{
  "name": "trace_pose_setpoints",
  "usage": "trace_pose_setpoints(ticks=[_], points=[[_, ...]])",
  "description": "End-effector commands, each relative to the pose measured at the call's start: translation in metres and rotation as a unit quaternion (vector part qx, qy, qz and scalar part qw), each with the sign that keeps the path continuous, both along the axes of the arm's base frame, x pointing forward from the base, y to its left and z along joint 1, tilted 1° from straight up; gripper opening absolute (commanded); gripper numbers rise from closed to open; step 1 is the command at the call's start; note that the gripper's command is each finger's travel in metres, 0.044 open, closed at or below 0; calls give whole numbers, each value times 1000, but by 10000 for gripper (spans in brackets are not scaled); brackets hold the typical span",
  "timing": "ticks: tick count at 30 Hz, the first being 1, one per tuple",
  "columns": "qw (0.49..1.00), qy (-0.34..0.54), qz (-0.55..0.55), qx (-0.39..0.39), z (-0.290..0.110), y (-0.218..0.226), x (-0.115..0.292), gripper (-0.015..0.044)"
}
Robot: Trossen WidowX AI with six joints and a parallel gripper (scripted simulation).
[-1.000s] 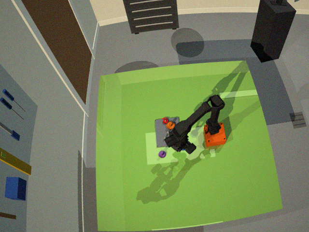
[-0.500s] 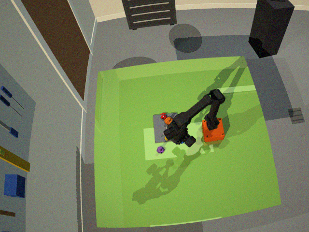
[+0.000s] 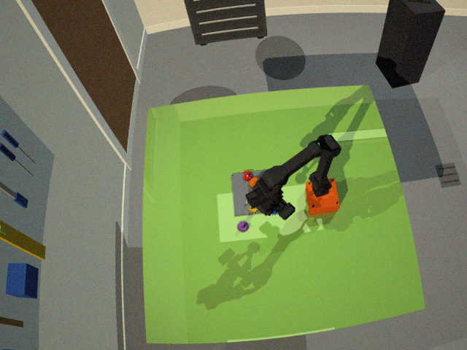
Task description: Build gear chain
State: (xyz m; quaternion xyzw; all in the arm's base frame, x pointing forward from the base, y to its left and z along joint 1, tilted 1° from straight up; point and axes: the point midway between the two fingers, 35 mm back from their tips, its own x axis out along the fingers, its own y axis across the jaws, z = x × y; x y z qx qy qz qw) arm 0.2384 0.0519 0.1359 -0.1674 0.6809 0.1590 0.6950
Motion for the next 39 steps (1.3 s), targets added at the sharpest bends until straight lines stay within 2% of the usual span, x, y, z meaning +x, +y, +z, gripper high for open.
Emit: trace_pose_setpoints(ticks=[1, 39], points=[[1000, -3, 0, -1, -2, -6, 6, 0], [1000, -3, 2, -2, -38, -77, 49, 0]])
